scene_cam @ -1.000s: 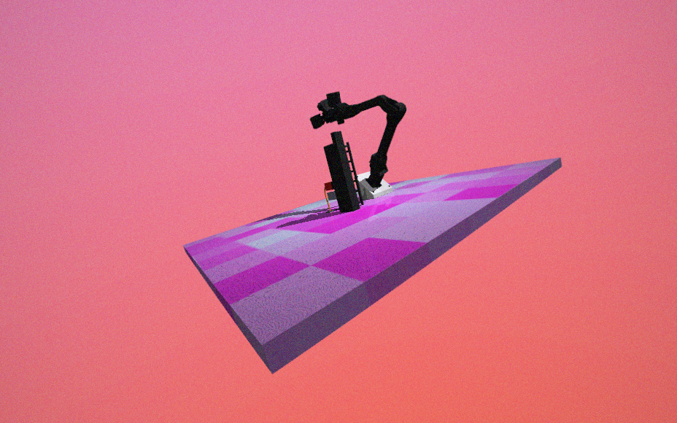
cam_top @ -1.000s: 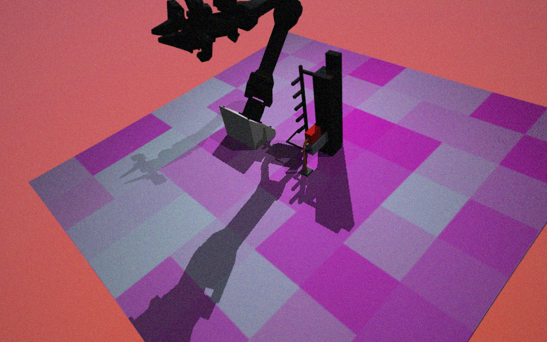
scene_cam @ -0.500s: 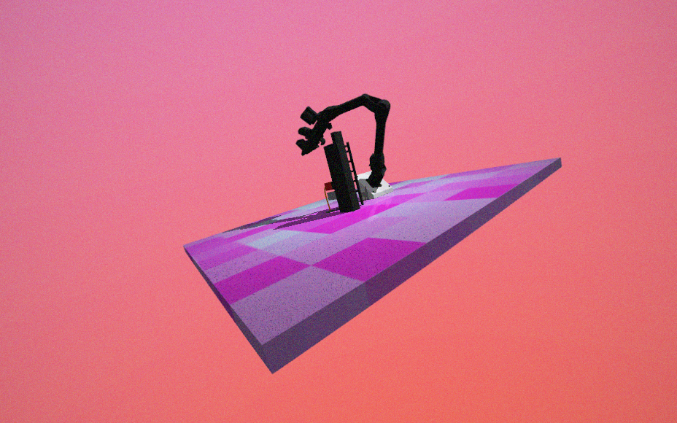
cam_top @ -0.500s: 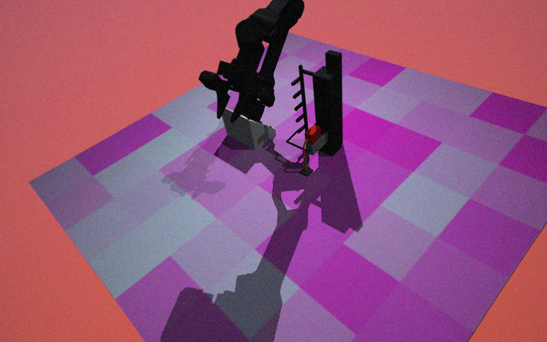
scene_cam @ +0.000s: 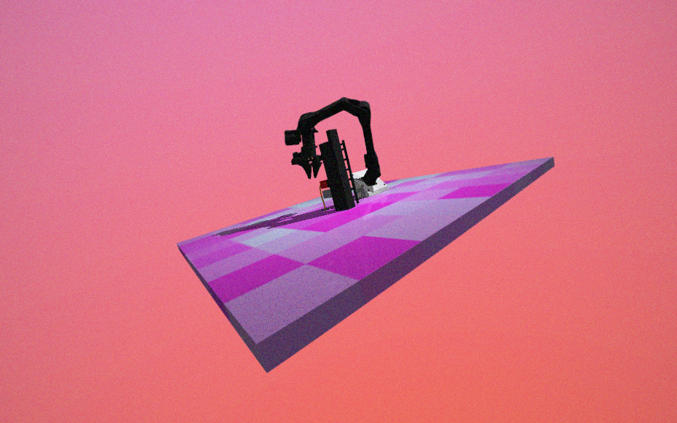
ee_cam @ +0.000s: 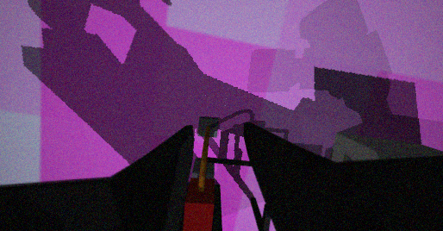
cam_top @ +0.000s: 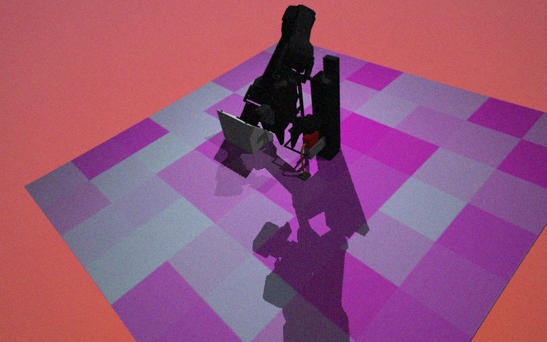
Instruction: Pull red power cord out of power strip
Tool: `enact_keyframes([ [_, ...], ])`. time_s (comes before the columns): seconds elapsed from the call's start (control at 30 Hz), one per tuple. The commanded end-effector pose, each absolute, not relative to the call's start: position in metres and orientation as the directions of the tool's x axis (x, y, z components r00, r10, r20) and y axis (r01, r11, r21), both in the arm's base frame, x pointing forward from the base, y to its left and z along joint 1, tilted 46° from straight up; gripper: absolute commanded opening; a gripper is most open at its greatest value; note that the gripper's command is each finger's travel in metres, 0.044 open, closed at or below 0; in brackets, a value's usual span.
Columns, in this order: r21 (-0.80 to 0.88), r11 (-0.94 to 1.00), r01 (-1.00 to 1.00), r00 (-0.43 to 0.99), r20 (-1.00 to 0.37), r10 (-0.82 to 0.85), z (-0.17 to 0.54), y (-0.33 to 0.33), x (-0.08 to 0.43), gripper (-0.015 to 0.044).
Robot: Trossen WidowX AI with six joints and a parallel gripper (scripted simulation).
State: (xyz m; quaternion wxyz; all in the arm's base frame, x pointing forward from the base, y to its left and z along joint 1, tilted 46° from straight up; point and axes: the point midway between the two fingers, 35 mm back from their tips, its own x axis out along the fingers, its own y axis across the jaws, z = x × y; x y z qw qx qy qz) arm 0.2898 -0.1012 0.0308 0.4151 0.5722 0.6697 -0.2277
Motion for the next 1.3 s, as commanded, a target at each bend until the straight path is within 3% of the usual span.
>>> enact_keyframes([
  [0.0, 0.058, 0.182, 0.981, -0.089, -0.706, 0.703, 0.044, -0.061, 0.292, 0.0160],
  [1.27, 0.058, 0.182, 0.982, -0.090, -0.704, 0.705, 0.072, -0.034, 0.286, 0.0160],
])
